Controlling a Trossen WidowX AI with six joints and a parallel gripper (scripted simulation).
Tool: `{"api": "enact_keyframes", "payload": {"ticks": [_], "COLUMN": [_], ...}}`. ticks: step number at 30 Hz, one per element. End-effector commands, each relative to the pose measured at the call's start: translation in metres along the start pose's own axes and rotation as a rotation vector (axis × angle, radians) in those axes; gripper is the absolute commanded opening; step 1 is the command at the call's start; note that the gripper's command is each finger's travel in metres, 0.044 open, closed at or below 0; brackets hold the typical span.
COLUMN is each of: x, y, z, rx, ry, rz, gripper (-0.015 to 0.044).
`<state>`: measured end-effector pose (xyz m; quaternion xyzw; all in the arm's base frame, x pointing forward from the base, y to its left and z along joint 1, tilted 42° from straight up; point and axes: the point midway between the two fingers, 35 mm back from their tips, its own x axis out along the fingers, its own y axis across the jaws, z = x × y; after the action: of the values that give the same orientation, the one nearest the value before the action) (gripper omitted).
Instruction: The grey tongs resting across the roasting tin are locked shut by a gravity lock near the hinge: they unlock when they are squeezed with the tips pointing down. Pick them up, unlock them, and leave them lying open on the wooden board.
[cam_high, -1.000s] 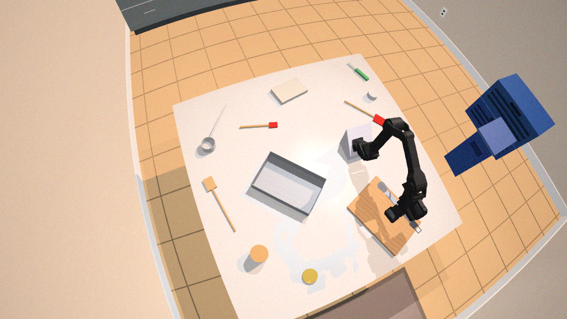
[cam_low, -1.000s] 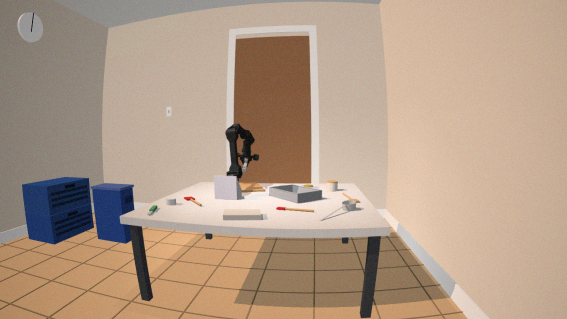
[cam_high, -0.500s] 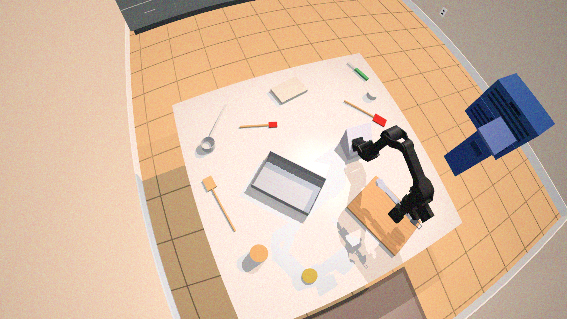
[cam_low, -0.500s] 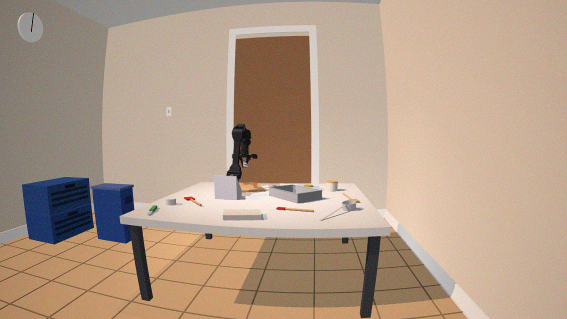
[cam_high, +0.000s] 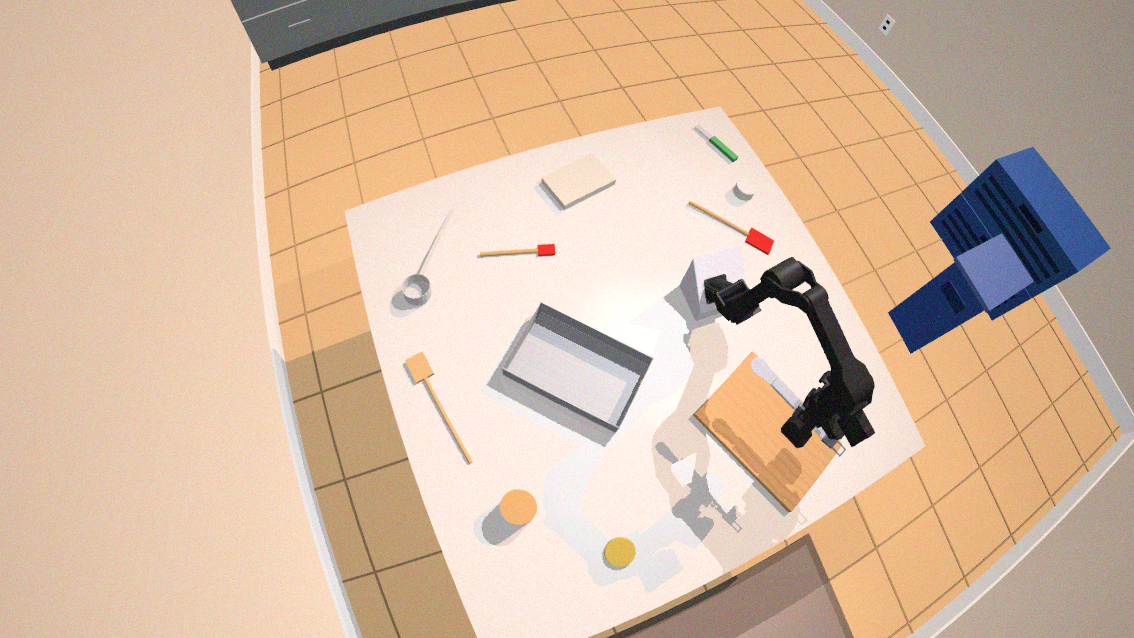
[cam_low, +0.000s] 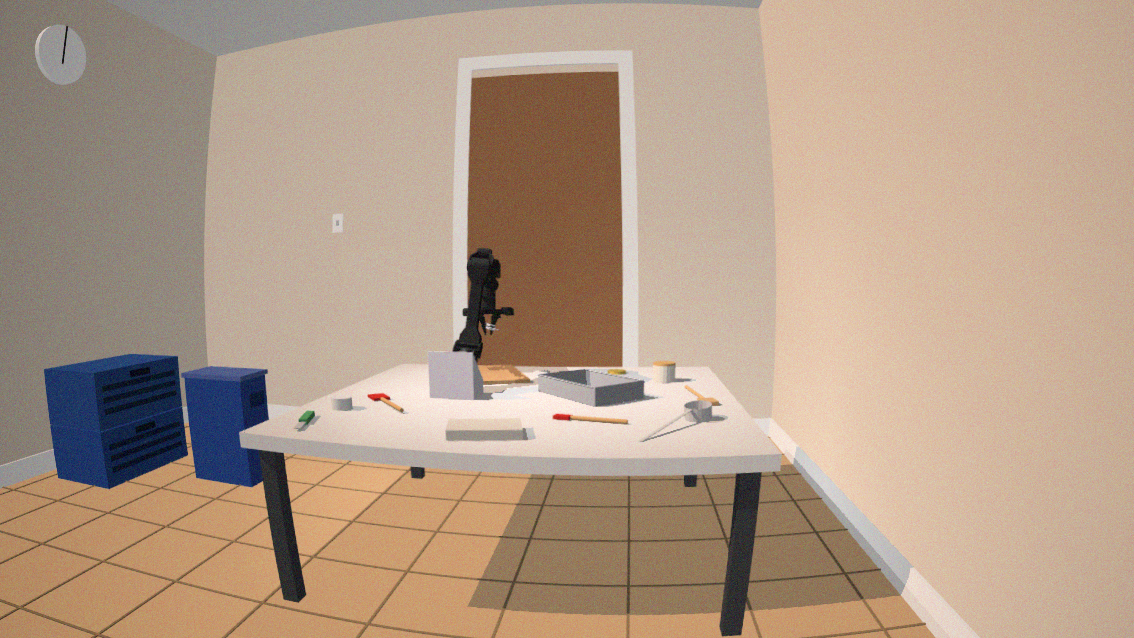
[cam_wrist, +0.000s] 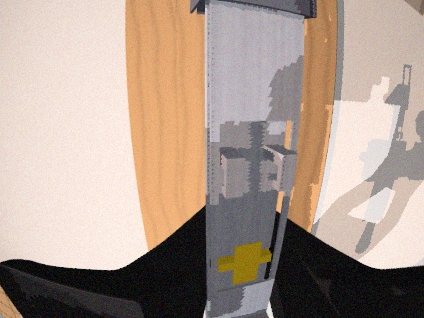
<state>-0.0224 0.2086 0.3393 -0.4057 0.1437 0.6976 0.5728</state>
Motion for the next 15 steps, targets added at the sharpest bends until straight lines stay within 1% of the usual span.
{"api": "enact_keyframes", "payload": {"ticks": [1,15], "x": [0.003,0.026], "y": [-0.001,-0.001], "z": [0.002,0.005], "rx": [-0.003,-0.004], "ry": [-0.004,-0.004], "rz": [-0.006,-0.006], "gripper": [-0.0150,-0.0150]}}
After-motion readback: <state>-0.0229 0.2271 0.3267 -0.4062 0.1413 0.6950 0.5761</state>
